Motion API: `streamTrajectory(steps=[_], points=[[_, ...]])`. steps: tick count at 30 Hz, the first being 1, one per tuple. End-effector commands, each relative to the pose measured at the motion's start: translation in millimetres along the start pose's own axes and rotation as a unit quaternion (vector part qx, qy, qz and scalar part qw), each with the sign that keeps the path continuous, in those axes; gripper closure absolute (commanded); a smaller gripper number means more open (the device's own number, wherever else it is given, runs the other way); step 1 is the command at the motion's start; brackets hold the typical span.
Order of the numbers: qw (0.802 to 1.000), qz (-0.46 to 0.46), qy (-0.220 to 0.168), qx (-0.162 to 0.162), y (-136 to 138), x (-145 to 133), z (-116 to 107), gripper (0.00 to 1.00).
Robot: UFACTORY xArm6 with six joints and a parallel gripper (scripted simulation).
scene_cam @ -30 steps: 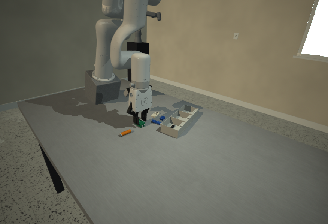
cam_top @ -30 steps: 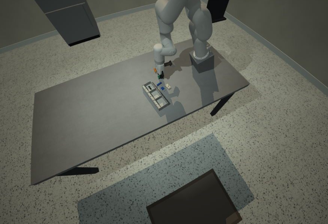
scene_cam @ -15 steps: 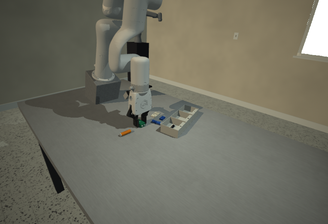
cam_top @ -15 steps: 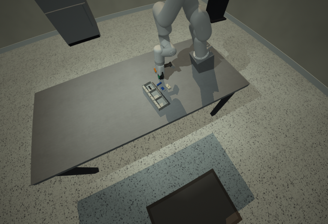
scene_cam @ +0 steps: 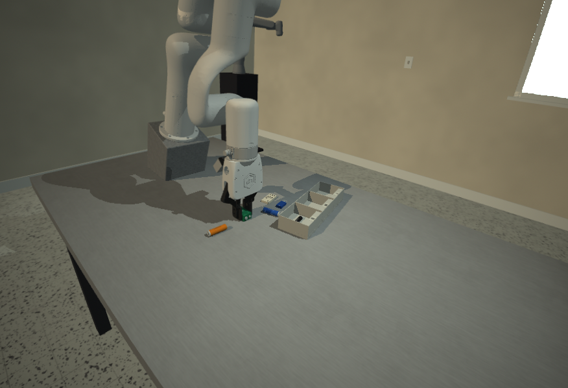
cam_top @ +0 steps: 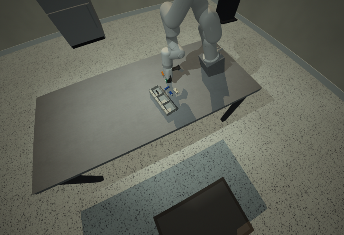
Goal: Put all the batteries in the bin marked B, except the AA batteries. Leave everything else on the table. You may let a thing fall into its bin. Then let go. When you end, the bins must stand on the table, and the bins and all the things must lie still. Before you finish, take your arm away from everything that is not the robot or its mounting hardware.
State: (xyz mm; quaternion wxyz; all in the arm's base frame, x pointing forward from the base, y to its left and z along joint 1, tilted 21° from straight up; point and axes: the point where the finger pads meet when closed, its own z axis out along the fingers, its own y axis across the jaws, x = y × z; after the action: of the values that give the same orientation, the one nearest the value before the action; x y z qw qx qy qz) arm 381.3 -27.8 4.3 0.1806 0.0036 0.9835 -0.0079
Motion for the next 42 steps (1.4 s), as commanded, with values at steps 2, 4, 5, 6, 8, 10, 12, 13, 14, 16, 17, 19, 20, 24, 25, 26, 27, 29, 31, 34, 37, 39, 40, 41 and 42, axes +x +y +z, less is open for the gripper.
streamTrajectory(steps=[2,4,5,6,8,10,12,13,14,16,17,19,20,24,25,26,27,29,31,34,37,39,40,41,42], points=[[1.0,0.0,-0.001,0.0,-0.1,-0.7,-0.3,1.0],[1.0,0.0,-0.001,0.0,-0.1,-0.7,-0.3,1.0],[1.0,0.0,-0.001,0.0,-0.1,-0.7,-0.3,1.0],[1.0,0.0,-0.001,0.0,-0.1,-0.7,-0.3,1.0],[1.0,0.0,-0.001,0.0,-0.1,-0.8,-0.4,1.0],[1.0,0.0,-0.001,0.0,-0.1,-0.7,-0.3,1.0],[1.0,0.0,-0.001,0.0,-0.1,-0.8,-0.4,1.0],[1.0,0.0,-0.001,0.0,-0.1,-0.8,-0.4,1.0],[1.0,0.0,-0.001,0.0,-0.1,-0.8,-0.4,1.0],[1.0,0.0,-0.001,0.0,-0.1,-0.8,-0.4,1.0],[1.0,0.0,-0.001,0.0,-0.1,-0.8,-0.4,1.0],[1.0,0.0,-0.001,0.0,-0.1,-0.8,-0.4,1.0],[1.0,0.0,-0.001,0.0,-0.1,-0.8,-0.4,1.0],[1.0,0.0,-0.001,0.0,-0.1,-0.7,-3.7,1.0],[1.0,0.0,-0.001,0.0,0.0,-0.7,-7.0,1.0],[1.0,0.0,-0.001,0.0,-0.1,-0.7,-10.3,1.0],[1.0,0.0,-0.001,0.0,0.0,-0.8,-13.6,1.0],[1.0,0.0,-0.001,0.0,-0.1,-0.8,-20.3,1.0],[1.0,0.0,-0.001,0.0,-0.1,-0.8,-20.3,1.0],[1.0,0.0,-0.001,0.0,0.8,0.1,-28.5,1.0],[1.0,0.0,-0.001,0.0,0.0,-0.9,-40.4,1.0],[1.0,0.0,-0.001,0.0,0.0,-0.9,-47.1,1.0],[1.0,0.0,-0.001,0.0,-0.1,-0.9,-50.4,1.0],[1.0,0.0,-0.001,0.0,-0.1,-0.9,-53.8,1.0],[1.0,0.0,-0.001,0.0,-0.1,-0.9,-57.1,1.0]])
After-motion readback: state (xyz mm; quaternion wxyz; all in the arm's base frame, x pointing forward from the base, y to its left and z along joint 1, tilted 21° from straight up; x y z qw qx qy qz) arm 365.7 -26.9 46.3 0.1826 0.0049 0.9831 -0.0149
